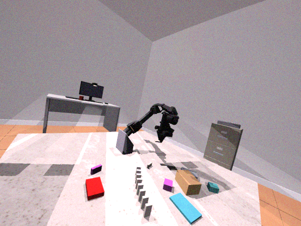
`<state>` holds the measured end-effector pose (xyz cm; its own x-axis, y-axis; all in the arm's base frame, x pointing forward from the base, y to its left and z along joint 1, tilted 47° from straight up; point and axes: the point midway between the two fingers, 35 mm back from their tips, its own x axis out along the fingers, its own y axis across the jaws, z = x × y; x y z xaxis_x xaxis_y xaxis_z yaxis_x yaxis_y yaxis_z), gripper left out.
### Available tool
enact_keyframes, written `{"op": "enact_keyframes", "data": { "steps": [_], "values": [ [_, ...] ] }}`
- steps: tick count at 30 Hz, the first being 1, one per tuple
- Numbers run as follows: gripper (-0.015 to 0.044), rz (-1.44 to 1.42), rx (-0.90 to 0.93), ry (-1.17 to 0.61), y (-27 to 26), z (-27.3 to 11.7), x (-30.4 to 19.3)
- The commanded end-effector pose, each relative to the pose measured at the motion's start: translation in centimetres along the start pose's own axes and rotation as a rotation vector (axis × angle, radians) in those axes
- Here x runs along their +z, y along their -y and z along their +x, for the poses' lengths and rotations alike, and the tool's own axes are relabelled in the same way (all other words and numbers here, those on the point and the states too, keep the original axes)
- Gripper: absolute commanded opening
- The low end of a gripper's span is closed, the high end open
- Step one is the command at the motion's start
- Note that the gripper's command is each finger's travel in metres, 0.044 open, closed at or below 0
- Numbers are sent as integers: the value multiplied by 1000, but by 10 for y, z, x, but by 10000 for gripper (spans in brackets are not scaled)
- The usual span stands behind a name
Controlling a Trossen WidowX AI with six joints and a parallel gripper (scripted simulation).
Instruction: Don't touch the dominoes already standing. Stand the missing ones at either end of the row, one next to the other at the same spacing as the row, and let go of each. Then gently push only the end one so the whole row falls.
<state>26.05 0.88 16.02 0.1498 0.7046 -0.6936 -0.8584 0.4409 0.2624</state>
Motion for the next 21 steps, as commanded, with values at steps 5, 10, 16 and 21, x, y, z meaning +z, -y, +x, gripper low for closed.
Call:
{"op": "enact_keyframes", "data": {
  "steps": [5,10,16,21],
  "values": [
    [107,820,-8,21,-28,-6,64],
    [107,1047,1,26,-39,-7,80],
    [107,1256,10,29,-47,-7,91],
    [107,1256,10,29,-47,-7,91]
  ]
}}
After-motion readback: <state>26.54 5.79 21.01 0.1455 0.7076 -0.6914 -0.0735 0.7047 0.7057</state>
